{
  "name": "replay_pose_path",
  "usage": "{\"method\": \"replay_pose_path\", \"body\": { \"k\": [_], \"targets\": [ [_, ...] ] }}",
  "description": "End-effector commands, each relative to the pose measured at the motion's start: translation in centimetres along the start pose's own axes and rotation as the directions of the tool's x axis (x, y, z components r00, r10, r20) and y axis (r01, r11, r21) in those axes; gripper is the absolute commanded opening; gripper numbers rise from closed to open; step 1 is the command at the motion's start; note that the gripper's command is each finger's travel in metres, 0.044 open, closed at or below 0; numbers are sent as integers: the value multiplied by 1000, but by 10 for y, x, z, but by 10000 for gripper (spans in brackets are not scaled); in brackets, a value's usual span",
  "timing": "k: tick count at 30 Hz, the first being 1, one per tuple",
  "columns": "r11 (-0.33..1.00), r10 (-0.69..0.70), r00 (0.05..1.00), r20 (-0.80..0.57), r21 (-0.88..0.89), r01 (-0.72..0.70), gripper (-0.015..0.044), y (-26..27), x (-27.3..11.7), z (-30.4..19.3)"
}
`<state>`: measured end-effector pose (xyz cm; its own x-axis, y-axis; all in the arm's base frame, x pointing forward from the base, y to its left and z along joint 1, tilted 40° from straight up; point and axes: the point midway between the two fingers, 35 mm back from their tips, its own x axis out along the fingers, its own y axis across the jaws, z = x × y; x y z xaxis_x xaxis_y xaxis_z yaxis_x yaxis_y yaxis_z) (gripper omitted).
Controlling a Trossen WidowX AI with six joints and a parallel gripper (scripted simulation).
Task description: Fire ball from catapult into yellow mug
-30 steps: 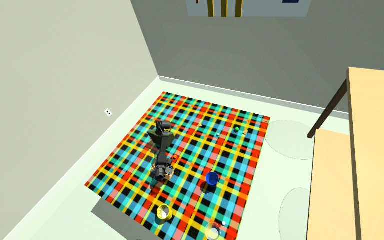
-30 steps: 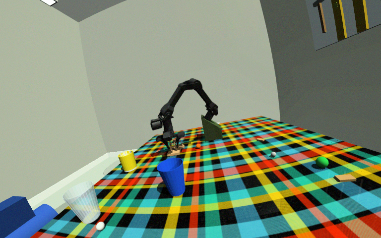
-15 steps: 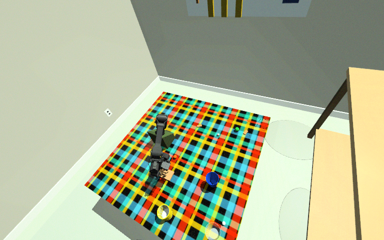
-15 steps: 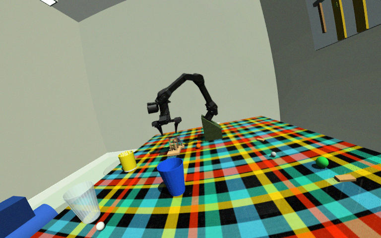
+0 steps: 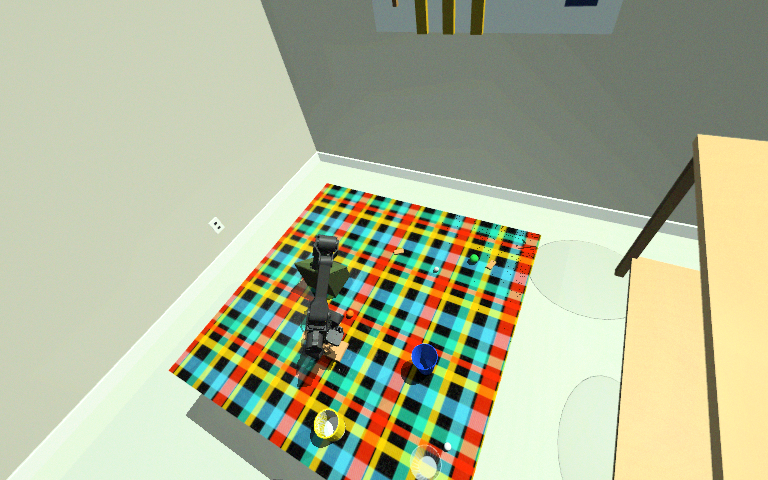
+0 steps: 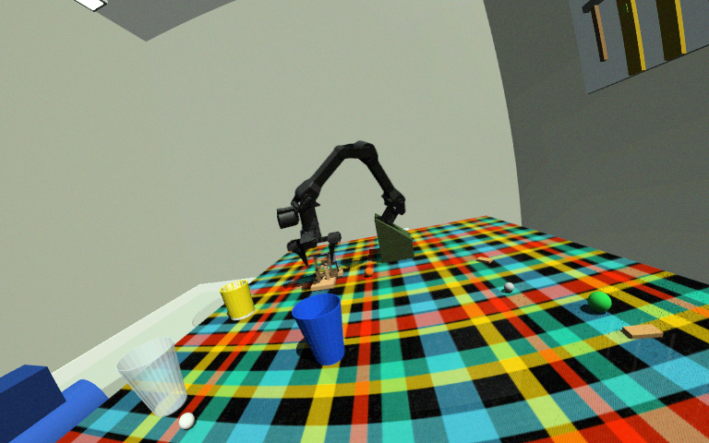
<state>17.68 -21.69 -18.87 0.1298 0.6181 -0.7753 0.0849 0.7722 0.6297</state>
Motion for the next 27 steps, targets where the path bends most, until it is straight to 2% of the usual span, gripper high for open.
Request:
{"method": "replay_pose_path", "body": {
  "k": [1, 27],
  "targets": [
    [1000, -1, 1000, 7, 2, 1, 440, 1, 5, 1],
    [1000, 1, 1000, 8, 1, -1, 440, 1, 47, 2]
  ]
}}
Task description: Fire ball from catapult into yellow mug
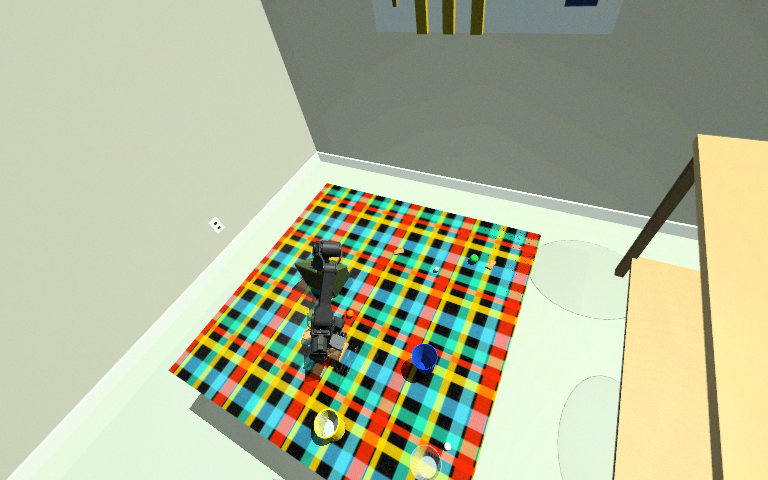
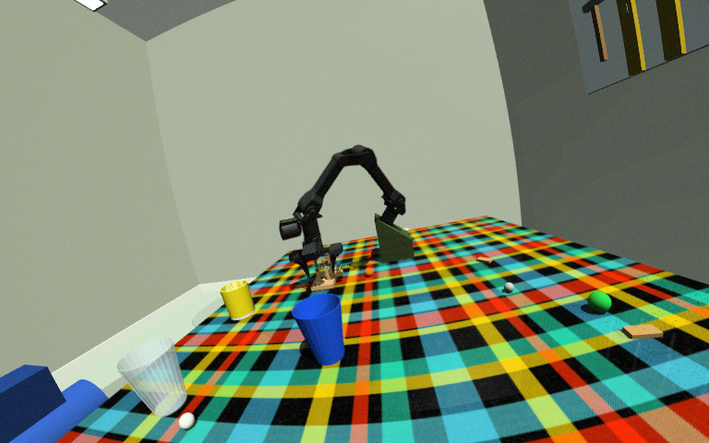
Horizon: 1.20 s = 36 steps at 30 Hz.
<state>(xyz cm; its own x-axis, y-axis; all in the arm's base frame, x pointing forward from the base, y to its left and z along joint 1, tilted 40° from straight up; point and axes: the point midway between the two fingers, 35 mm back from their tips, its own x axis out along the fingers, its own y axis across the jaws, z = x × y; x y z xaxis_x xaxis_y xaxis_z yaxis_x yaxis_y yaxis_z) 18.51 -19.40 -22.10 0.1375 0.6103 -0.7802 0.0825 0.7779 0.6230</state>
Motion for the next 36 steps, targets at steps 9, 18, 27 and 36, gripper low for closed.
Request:
{"method": "replay_pose_path", "body": {
  "k": [9, 18, 27, 36],
  "targets": [
    [1000, 3, 1000, -2, 0, -3, 387, 1, 10, -1],
    [1000, 3, 1000, -2, 0, -3, 171, 1, 10, -1],
    [1000, 4, 1000, -2, 1, -4, 52, 1, -15, 0],
    [999, 6, 1000, -2, 53, -6, 0, 1, -40, -1]
  ]
}}
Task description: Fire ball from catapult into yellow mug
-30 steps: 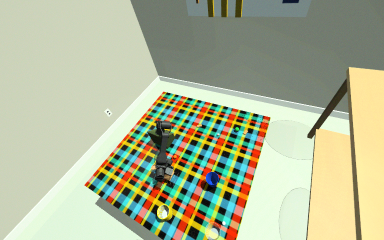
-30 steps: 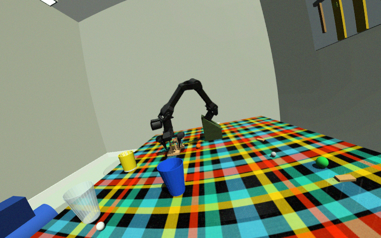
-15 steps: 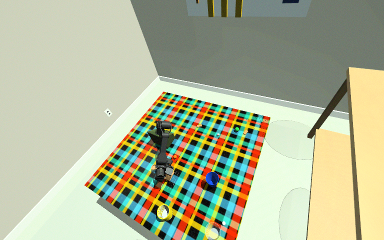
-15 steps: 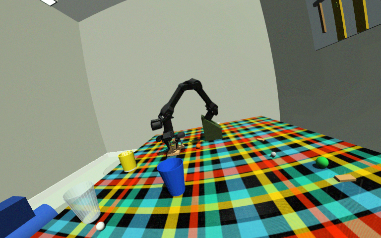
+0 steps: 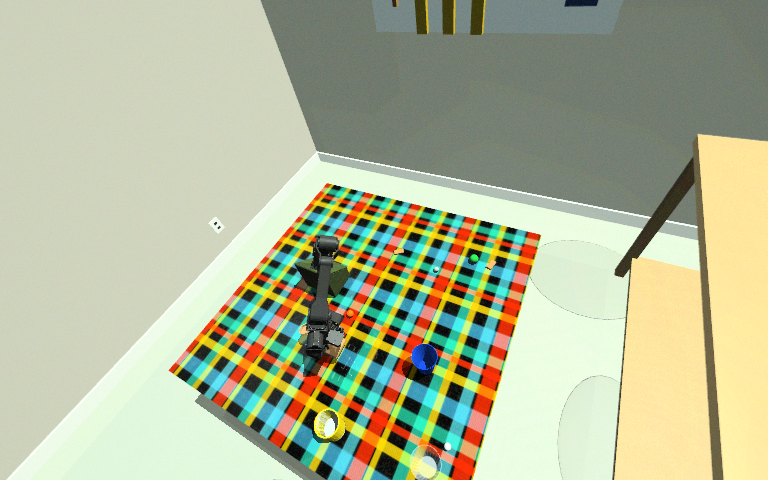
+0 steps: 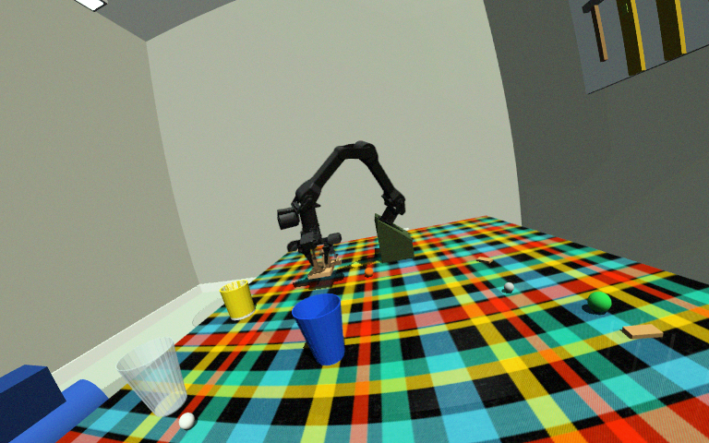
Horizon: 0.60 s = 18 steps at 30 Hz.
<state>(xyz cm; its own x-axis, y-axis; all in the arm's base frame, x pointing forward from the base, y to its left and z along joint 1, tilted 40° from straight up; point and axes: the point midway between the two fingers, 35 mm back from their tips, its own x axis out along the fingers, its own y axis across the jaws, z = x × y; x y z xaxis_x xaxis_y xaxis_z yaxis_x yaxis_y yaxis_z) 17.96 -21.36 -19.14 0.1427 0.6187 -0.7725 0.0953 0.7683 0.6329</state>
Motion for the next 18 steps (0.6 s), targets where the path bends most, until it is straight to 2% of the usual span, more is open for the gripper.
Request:
{"method": "replay_pose_path", "body": {
  "k": [1, 9, 18],
  "targets": [
    [997, -6, 1000, -6, 71, 6, 0, -1, -5, 0],
    [941, -5, 1000, -6, 339, 7, 0, -2, -4, 0],
    [793, -5, 1000, -5, 609, 7, 0, -7, -3, 0]
  ]
}}
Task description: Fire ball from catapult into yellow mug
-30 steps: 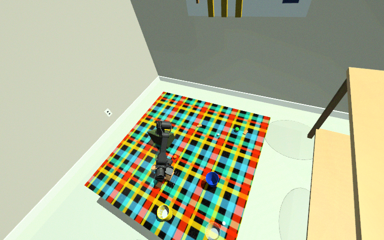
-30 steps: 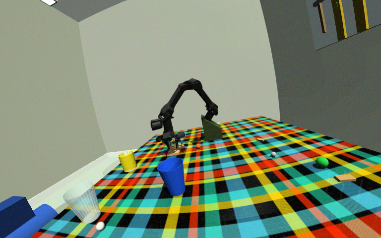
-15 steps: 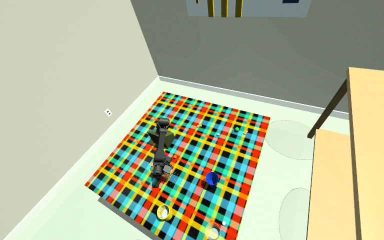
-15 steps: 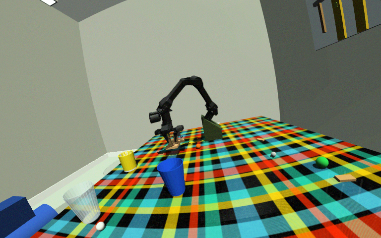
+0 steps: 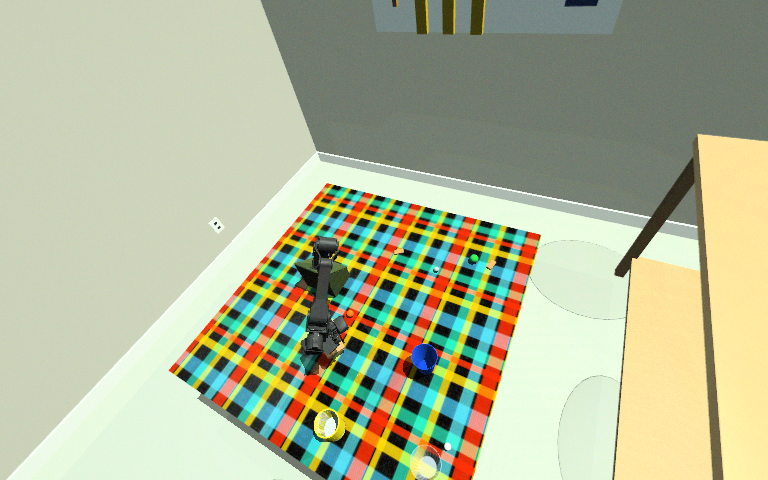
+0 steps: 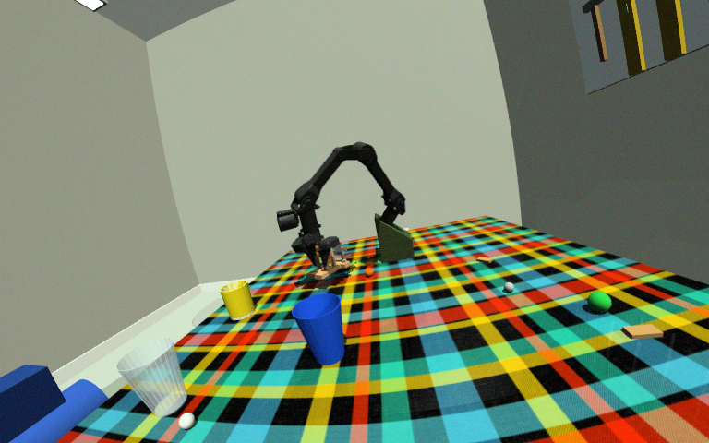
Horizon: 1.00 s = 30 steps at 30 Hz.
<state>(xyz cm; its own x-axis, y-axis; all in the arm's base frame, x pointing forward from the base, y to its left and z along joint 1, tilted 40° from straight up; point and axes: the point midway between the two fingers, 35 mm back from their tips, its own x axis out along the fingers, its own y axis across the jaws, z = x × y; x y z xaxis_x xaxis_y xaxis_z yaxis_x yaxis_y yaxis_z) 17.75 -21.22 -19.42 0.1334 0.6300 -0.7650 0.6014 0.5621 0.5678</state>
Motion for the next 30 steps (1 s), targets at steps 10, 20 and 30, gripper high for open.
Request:
{"method": "replay_pose_path", "body": {
  "k": [10, 20, 30],
  "targets": [
    [914, -13, 1000, 14, 406, 6, 0, -22, -6, 7],
    [912, -13, 1000, 14, 411, 6, 0, -23, 0, 7],
    [912, -13, 1000, 14, 411, 6, 0, -24, 16, 8]
  ]
}}
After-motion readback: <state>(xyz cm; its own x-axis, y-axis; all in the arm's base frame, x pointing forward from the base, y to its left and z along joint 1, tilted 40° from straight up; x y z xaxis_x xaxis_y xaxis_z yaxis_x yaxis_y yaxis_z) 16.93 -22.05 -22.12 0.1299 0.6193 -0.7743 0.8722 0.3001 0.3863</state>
